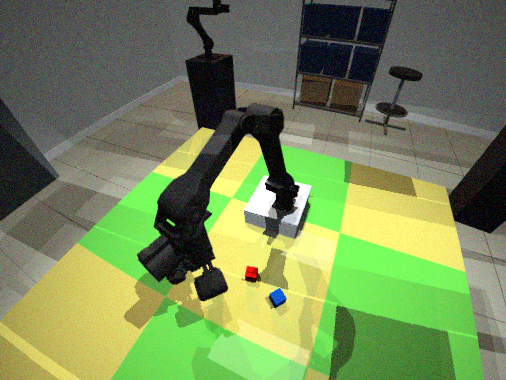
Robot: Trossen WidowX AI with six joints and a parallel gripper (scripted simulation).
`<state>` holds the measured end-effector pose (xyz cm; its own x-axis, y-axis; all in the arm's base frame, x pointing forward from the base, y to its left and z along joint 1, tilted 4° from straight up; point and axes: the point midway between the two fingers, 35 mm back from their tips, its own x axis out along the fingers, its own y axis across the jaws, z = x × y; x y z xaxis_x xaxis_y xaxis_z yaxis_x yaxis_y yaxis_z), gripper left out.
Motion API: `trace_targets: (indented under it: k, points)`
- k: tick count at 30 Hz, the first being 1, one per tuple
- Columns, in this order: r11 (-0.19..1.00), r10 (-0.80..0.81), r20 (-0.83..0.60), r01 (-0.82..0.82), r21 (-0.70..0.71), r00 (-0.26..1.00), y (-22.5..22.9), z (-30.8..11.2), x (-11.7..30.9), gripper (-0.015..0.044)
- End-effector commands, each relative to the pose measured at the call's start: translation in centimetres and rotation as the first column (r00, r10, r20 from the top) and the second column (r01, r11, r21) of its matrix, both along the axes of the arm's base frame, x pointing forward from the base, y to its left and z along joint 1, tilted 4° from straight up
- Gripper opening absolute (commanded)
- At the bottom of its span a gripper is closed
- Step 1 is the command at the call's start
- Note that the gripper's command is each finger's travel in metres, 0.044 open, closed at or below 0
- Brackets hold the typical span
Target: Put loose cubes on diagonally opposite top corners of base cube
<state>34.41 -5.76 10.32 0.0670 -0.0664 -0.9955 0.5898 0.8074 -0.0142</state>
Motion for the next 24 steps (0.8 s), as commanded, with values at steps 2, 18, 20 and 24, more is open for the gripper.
trace_targets:
  k: [2, 18, 20, 24]
  points:
    - [1.0, 0.013, -0.011, -0.013, -0.008, 1.0, -0.1, -1.6, 0.0, 0.0265]
    - [1.0, 0.013, -0.012, -0.013, -0.009, 1.0, -0.5, -7.8, 0.2, 0.0265]
    - [1.0, 0.013, -0.012, -0.013, -0.009, 1.0, -0.5, -7.8, 0.2, 0.0265]
    - [1.0, 0.013, -0.012, -0.013, -0.009, 1.0, -0.5, -8.0, 0.2, 0.0265]
